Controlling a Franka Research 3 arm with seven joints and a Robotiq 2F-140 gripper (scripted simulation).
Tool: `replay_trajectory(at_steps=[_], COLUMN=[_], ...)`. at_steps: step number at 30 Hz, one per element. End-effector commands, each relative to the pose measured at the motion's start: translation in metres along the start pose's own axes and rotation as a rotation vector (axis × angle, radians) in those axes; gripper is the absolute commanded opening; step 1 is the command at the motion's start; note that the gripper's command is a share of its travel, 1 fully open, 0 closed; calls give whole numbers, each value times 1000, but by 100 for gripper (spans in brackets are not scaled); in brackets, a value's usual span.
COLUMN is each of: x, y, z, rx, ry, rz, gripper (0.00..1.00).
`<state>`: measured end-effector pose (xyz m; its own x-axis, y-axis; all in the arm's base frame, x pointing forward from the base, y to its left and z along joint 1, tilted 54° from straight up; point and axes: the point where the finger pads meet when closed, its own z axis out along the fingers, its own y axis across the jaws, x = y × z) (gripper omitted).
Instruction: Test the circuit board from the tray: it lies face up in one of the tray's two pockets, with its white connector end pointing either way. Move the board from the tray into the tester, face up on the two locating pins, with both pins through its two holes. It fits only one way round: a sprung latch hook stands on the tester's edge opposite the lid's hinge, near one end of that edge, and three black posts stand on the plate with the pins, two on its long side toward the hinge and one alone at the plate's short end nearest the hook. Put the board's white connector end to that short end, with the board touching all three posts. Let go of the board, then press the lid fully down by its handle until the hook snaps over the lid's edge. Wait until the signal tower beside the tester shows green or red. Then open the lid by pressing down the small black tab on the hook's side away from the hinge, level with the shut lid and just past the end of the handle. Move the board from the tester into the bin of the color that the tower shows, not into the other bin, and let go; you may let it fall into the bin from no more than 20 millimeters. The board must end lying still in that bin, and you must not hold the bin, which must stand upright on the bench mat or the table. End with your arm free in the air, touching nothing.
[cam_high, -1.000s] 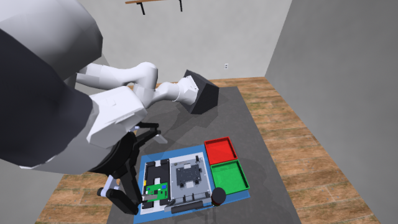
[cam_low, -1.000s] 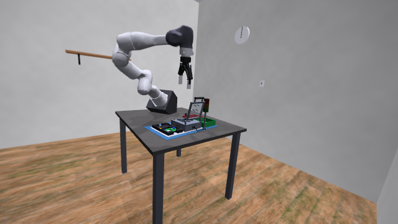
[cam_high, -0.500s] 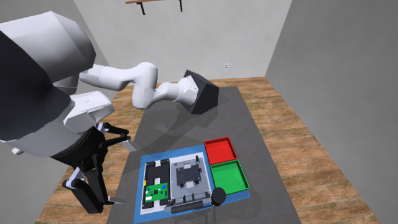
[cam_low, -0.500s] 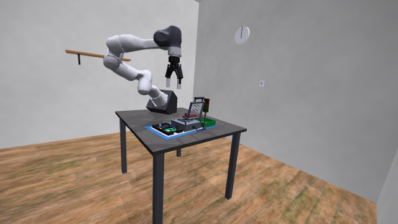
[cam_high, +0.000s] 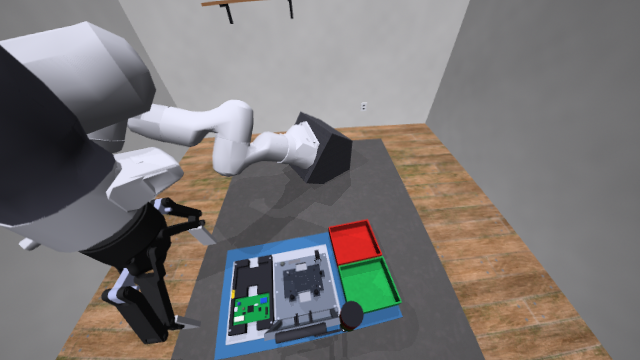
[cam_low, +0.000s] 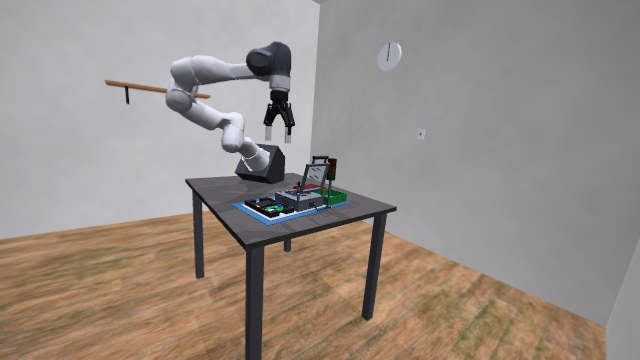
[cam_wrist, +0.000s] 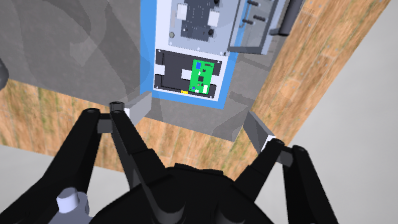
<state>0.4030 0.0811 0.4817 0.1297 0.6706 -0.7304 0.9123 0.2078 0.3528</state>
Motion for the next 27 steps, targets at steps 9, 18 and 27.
replay_trajectory(at_steps=[9, 18, 27], x=[-1, -1, -1], y=[0, 0, 0], z=[1, 1, 1], rx=[1, 1, 1], ry=[-4, -4, -4], rz=[-22, -22, -22], gripper=[58, 58, 58])
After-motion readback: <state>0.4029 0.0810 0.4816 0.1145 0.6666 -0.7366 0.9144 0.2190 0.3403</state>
